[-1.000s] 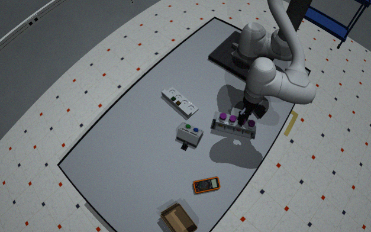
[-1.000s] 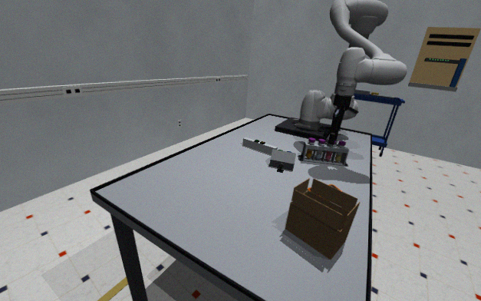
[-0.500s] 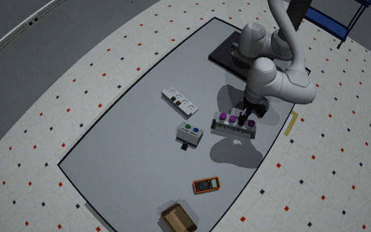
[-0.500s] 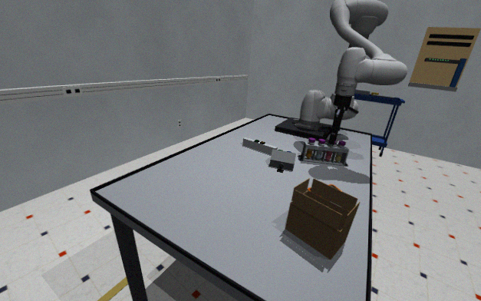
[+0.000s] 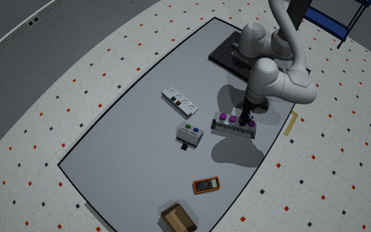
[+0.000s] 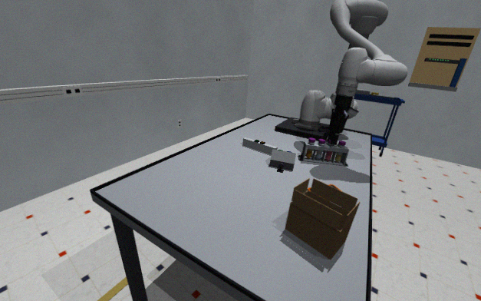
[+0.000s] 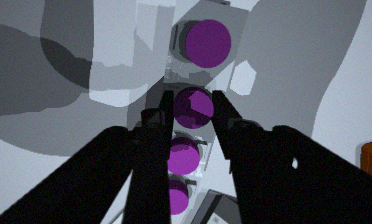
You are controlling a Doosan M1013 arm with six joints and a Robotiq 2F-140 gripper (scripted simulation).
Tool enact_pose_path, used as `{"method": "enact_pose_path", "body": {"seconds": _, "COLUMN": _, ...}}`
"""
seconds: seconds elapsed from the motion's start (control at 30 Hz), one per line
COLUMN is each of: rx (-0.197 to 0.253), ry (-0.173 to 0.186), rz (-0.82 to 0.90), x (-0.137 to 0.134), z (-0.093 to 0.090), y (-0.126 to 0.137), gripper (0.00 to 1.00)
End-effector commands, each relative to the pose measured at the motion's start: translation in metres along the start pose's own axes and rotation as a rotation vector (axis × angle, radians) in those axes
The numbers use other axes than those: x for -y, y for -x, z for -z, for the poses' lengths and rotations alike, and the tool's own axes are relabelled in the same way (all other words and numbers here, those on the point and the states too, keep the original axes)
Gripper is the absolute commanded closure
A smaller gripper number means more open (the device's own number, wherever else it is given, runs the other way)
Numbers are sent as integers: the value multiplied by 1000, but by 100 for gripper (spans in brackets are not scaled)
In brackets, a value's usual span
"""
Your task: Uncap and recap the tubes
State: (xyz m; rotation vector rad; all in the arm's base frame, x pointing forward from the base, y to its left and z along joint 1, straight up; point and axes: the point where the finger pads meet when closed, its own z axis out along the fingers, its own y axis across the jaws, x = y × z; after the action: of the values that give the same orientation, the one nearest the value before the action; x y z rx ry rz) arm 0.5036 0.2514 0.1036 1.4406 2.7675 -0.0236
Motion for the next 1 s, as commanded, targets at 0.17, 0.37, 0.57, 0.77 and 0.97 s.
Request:
{"method": "enact_pose_path", "body": {"seconds": 0.17, "rx": -23, "ry": 7, "rz": 331, "x": 0, "z": 1, "y": 0, "gripper": 70}}
{"method": "enact_pose_path", "body": {"seconds": 0.37, "rx": -23, "ry": 7, "rz": 331, "x": 0, "z": 1, "y": 0, "gripper": 59}}
{"method": "enact_pose_path", "body": {"seconds": 0.57, "rx": -23, "ry": 7, "rz": 331, "x": 0, "z": 1, "y": 0, "gripper": 59}}
{"method": "enact_pose_path", "body": {"seconds": 0.77, "rx": -23, "ry": 6, "rz": 248, "x": 0, "z": 1, "y": 0, "gripper": 59}}
{"method": "enact_pose_path", "body": {"seconds": 0.97, "rx": -24, "ry": 3, "rz": -20, "x": 0, "z": 1, "y": 0, "gripper": 59}}
